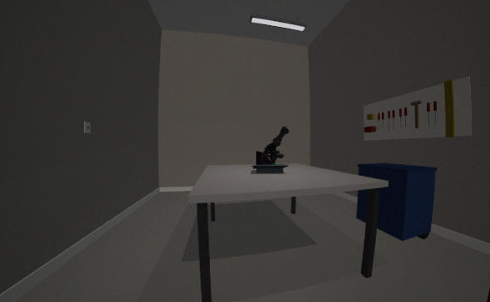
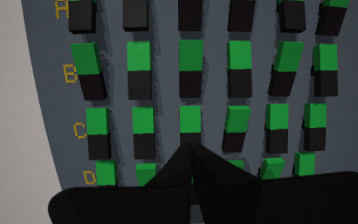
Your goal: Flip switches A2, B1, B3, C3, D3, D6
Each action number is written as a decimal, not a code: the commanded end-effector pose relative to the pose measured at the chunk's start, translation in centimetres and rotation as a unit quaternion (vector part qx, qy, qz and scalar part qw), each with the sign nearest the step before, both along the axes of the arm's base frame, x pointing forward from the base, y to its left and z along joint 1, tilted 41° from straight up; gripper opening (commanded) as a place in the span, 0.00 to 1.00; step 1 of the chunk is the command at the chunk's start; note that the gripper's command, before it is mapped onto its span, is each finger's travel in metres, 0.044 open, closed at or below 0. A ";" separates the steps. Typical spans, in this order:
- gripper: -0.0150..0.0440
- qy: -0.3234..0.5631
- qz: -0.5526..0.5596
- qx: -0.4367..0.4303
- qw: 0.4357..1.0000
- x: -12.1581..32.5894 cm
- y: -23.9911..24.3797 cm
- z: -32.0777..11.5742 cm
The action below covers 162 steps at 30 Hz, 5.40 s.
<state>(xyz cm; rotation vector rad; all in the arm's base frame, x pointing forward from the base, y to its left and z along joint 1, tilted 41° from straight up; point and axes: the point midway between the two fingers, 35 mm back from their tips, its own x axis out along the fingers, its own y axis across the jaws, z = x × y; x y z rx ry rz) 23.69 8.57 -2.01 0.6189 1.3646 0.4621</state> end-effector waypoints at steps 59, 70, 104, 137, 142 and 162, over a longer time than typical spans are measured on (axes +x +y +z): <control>0.25 0.013 0.007 -0.003 1.000 -0.8 -3.9 4.4; 0.25 0.012 0.005 -0.003 1.000 -4.6 -3.0 3.6; 0.25 0.004 -0.002 -0.002 1.000 -4.1 0.5 -0.4; 0.25 0.004 -0.002 -0.002 1.000 -4.1 0.5 -0.5; 0.25 0.004 -0.002 -0.002 1.000 -4.1 0.6 -0.5; 0.25 0.004 -0.002 -0.002 1.000 -4.1 0.7 -0.7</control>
